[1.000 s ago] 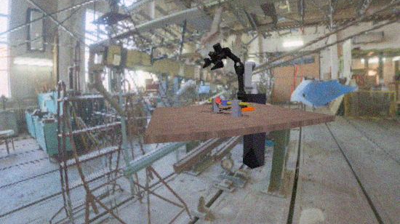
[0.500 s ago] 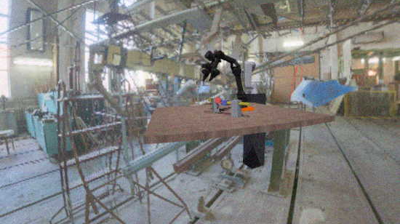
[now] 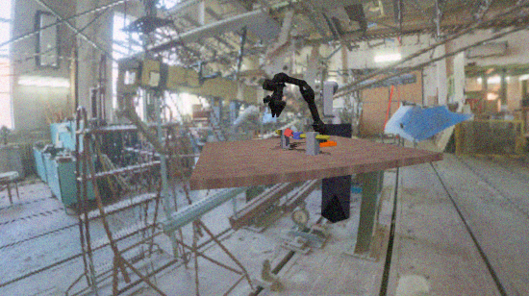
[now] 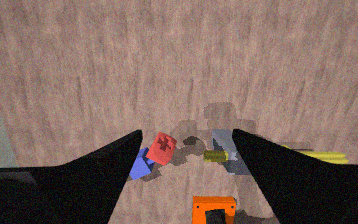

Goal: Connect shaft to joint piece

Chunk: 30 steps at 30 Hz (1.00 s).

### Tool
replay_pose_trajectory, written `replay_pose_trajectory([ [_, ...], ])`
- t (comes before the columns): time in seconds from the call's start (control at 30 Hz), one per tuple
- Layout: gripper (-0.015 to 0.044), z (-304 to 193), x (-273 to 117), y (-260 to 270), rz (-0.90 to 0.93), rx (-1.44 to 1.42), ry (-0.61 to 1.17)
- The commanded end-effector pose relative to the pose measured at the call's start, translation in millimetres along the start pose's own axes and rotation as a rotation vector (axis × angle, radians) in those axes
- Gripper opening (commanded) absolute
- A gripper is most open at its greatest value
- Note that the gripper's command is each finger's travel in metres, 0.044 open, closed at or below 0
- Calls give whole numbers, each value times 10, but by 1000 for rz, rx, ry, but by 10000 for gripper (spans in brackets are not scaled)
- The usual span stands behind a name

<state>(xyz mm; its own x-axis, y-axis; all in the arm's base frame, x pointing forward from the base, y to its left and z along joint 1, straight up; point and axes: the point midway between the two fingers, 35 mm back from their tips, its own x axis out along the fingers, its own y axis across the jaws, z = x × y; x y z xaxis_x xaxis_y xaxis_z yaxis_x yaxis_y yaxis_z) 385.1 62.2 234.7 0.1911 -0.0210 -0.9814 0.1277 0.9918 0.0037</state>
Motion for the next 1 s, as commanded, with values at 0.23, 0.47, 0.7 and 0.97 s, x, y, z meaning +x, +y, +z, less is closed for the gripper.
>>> replay_pose_trajectory([
  [0.23, 440, -13, 51, 2, -4, -148, 22],
  [0.47, 440, -15, 64, 5, -10, -360, 21],
  [0.7, 440, -17, 78, 8, -17, -573, 21],
  [0.97, 440, -20, 94, 12, -24, -815, 23],
])
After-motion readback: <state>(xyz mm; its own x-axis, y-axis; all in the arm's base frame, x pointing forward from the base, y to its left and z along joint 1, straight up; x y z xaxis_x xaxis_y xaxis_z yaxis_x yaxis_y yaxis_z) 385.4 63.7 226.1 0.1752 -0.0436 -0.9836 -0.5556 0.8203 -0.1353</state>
